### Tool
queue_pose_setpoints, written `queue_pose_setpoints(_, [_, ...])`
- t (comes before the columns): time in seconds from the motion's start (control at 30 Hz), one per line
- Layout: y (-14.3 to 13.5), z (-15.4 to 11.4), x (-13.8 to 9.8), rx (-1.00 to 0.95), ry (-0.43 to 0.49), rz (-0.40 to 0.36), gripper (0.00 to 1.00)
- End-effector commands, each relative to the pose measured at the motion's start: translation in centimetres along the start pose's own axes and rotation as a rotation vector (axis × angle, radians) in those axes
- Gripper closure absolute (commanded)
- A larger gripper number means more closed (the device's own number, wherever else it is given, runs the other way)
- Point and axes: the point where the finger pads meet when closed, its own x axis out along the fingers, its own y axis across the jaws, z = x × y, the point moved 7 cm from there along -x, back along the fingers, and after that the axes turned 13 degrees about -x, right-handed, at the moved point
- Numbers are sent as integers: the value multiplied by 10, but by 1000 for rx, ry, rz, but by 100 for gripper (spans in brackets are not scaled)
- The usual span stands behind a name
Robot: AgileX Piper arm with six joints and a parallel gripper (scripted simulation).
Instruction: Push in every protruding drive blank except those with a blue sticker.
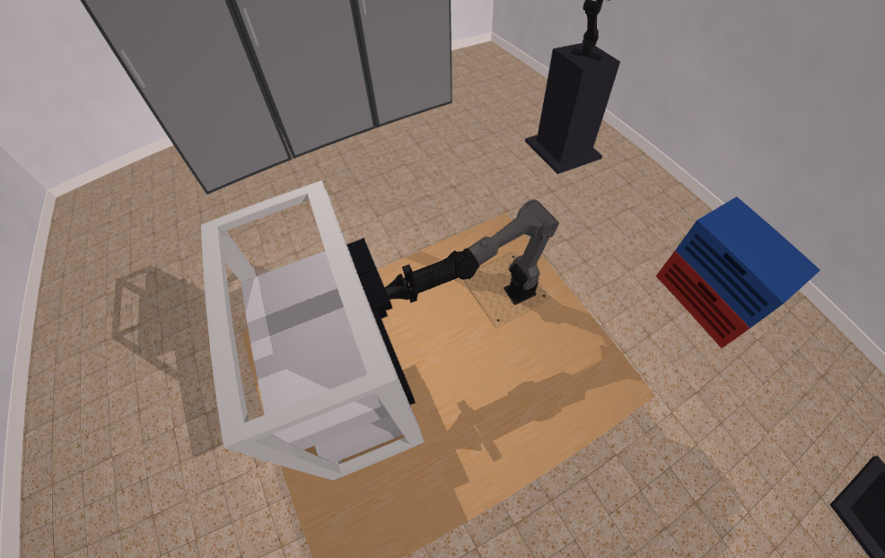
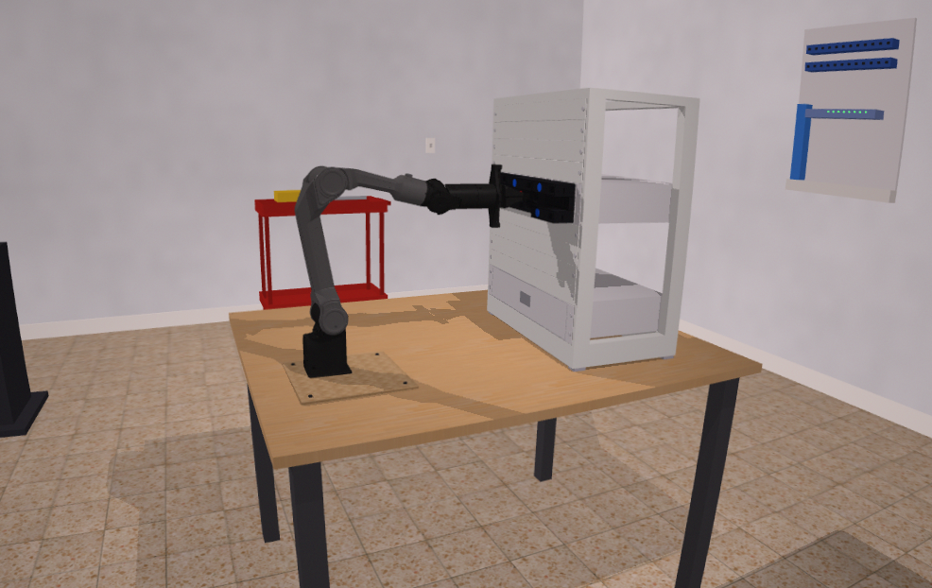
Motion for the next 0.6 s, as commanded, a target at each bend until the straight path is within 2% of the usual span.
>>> queue_pose_setpoints(0.0, [-1, 0, 4, 0, 0, -1, 100])
queue_pose_setpoints(0.57, [-2, 0, 7, 0, 0, -1, 100])
